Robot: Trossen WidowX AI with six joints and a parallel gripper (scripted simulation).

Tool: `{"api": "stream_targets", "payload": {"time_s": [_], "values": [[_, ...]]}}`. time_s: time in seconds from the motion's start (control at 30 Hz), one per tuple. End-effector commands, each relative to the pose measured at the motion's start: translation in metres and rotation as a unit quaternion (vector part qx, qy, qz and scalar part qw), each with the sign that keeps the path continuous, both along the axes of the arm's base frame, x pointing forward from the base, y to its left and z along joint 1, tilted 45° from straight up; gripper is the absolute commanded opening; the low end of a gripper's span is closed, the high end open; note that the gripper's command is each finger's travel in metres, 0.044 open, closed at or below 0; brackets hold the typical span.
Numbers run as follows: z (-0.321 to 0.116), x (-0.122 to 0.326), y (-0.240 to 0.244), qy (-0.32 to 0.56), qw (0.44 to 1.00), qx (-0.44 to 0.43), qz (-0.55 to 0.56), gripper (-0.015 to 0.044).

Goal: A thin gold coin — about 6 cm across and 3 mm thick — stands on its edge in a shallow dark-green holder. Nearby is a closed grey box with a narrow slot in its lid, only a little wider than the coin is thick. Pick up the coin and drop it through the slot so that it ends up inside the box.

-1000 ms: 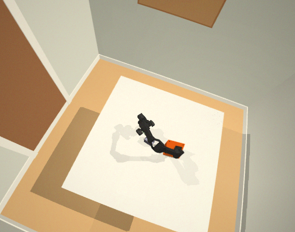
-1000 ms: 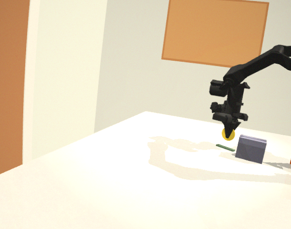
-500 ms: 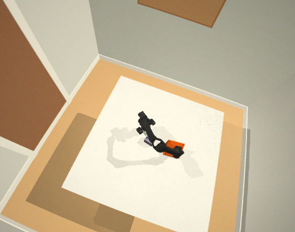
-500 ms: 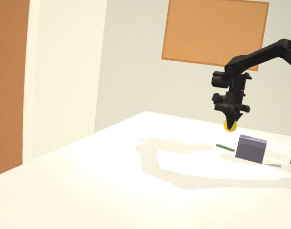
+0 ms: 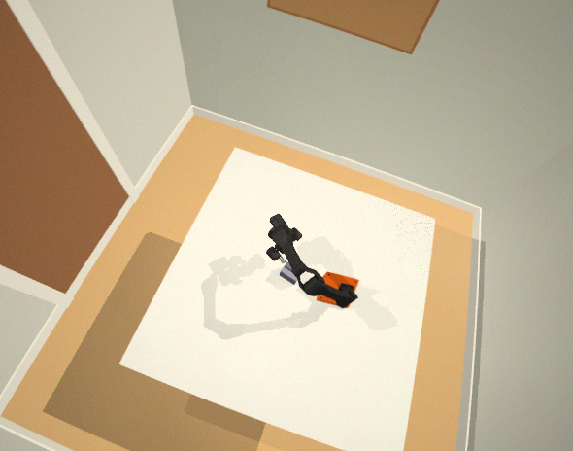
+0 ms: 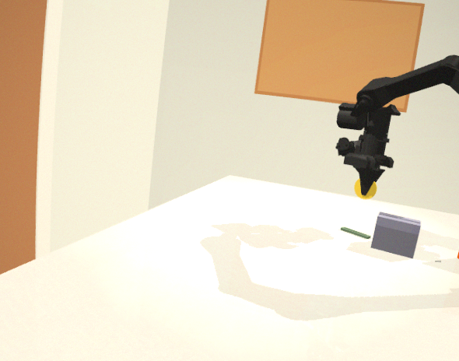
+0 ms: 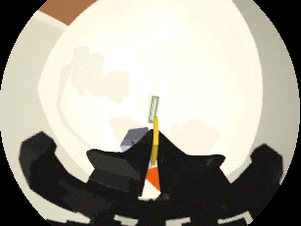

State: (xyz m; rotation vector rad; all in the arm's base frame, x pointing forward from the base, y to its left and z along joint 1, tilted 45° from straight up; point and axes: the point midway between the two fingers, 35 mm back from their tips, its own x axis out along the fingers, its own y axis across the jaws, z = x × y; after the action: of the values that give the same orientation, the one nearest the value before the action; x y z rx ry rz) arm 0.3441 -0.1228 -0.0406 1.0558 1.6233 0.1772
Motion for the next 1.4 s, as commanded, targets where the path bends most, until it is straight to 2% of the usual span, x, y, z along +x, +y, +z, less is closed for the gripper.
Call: {"api": "stream_targets", "payload": {"time_s": [0.0, 0.2, 1.37], "values": [[0.0, -0.004, -0.003, -0.034, 0.999, -0.004, 0.033, 0.0], [-0.001, -0.007, -0.005, -0.08, 0.993, -0.007, 0.081, 0.0], [0.045, -0.05, 0.041, -0.079, 0.994, -0.005, 0.081, 0.0]]}}
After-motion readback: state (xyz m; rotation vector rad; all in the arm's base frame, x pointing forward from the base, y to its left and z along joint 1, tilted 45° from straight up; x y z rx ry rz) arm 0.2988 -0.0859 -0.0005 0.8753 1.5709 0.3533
